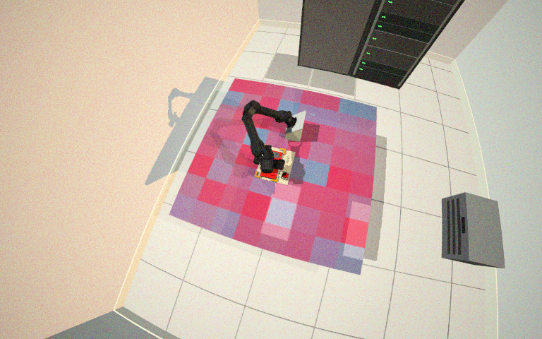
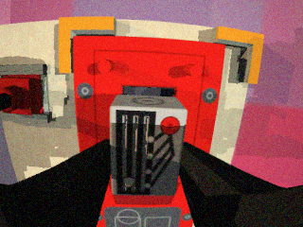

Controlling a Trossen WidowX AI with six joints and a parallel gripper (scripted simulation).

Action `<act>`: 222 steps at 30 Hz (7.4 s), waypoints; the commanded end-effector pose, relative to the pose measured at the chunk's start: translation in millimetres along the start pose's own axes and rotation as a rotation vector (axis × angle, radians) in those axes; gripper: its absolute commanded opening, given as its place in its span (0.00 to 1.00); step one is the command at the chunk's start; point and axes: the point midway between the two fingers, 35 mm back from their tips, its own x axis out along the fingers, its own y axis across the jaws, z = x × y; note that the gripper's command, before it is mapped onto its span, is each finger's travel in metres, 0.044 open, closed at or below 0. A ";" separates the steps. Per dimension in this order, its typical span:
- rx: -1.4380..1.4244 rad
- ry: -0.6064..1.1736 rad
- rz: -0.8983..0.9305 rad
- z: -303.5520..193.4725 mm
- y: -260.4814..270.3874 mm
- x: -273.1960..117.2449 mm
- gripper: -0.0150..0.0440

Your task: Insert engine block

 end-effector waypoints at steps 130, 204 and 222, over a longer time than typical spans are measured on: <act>-0.017 -0.002 -0.005 0.5 -3.3 18.1 0.52; -0.017 -0.002 -0.004 0.7 -2.5 10.2 0.69; -0.017 -0.002 -0.004 0.7 -2.5 10.2 0.25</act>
